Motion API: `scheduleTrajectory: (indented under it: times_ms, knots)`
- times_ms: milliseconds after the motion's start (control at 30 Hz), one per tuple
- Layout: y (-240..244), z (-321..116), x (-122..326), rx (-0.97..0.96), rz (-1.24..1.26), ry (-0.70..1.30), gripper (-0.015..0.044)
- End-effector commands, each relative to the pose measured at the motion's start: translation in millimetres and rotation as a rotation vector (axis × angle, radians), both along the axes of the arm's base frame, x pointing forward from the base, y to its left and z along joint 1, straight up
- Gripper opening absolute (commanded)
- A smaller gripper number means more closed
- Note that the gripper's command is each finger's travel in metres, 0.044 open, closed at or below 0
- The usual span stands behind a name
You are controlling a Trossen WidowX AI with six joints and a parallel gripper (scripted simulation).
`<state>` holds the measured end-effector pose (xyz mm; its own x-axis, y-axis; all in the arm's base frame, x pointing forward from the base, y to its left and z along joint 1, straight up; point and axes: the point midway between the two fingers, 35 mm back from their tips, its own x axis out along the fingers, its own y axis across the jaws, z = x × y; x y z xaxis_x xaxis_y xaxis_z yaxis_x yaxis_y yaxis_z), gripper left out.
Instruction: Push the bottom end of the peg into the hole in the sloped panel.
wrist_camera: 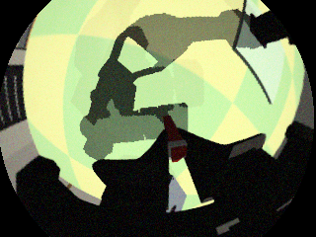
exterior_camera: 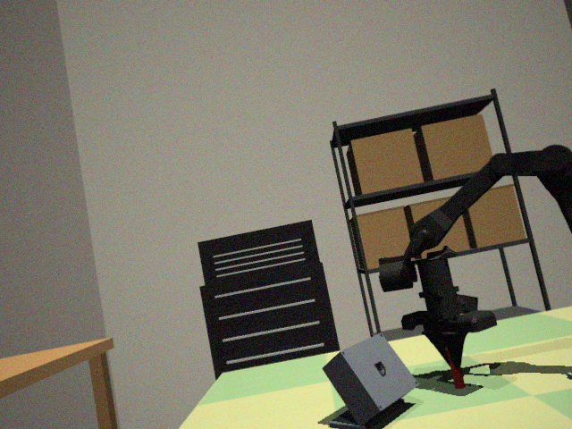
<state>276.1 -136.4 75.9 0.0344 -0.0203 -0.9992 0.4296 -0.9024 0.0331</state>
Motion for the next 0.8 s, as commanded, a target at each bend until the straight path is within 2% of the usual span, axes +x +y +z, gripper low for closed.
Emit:
scheduleTrajectory:
  times_ms: [0, 400, 767]
  knots:
    - [0.0, 0.3, 0.0, 0.0, 0.0, 0.0, 0.0]
    - [-0.1, 2.0, 0.2, 0.0, 0.0, 0.0, 0.0]
    - [-0.6, 37.1, 2.0, -0.001, 0.001, 0.002, 0.0]
